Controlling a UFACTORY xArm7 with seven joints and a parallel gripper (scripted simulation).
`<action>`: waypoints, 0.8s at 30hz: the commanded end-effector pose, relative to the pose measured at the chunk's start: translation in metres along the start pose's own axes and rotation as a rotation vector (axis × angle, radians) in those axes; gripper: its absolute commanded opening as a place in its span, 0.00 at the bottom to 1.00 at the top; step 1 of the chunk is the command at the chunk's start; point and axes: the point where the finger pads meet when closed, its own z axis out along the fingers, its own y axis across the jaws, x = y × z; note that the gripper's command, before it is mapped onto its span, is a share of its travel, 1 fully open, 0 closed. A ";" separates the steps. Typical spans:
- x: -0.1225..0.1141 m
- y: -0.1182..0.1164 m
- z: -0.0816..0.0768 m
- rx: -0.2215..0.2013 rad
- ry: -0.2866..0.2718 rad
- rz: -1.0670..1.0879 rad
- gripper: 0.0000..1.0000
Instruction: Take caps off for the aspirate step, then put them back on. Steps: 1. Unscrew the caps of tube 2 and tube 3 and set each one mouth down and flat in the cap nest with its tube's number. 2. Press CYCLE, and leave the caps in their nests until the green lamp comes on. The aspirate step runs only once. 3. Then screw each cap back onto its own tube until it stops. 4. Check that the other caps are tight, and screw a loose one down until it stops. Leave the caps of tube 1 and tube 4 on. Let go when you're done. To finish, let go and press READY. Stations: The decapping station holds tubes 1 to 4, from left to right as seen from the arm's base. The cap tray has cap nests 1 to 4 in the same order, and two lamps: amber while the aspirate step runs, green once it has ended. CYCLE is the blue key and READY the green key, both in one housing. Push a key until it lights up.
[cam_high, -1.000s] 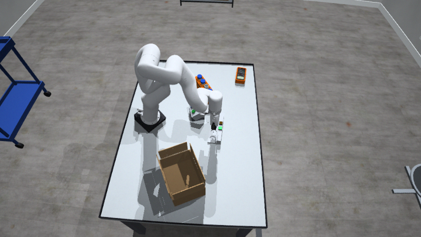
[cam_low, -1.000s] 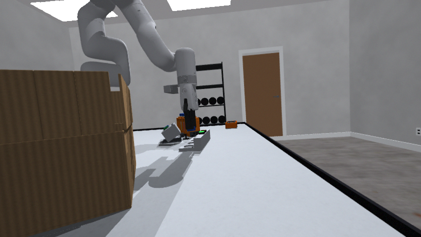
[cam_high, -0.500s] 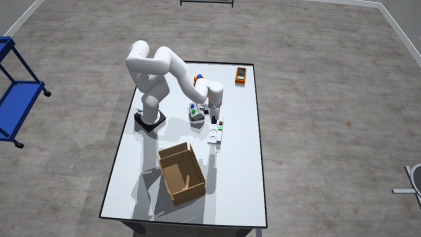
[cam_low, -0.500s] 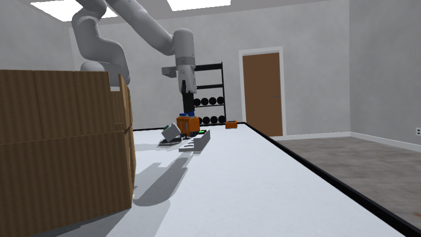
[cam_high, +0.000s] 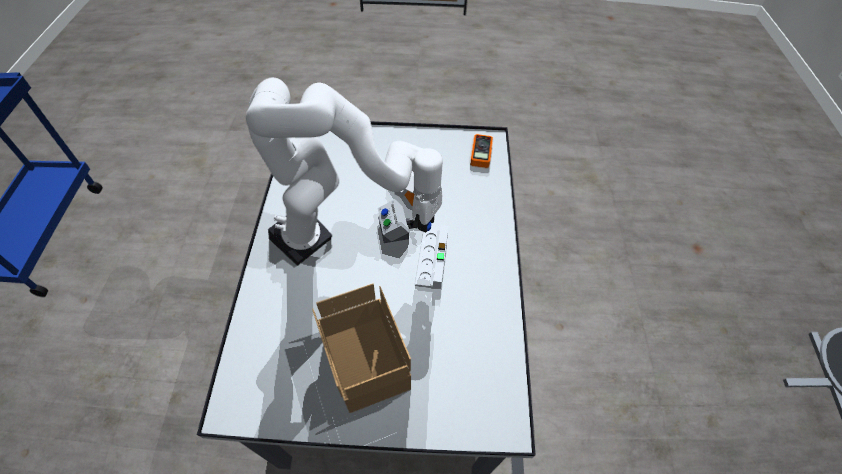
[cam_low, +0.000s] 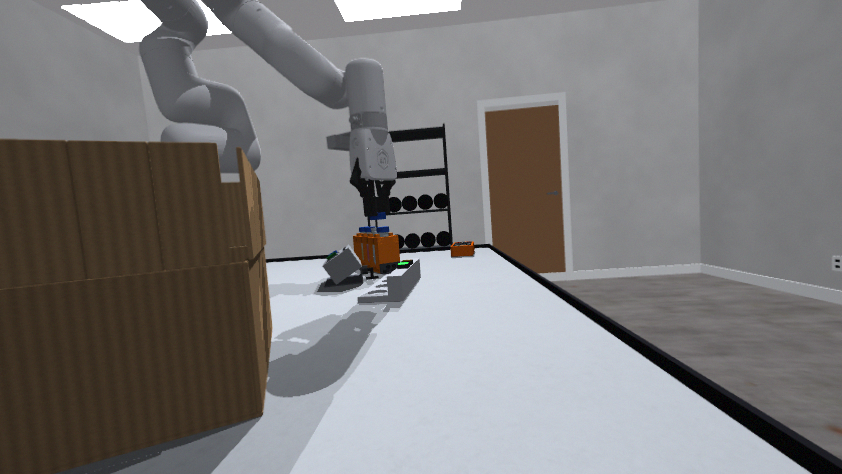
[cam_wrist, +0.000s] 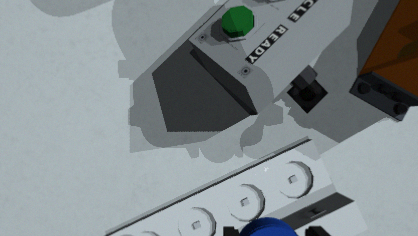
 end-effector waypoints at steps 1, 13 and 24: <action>0.013 0.018 -0.002 0.026 -0.017 0.122 0.00; 0.079 0.093 0.001 0.026 -0.017 0.122 0.00; 0.129 0.150 0.003 0.025 -0.016 0.122 0.00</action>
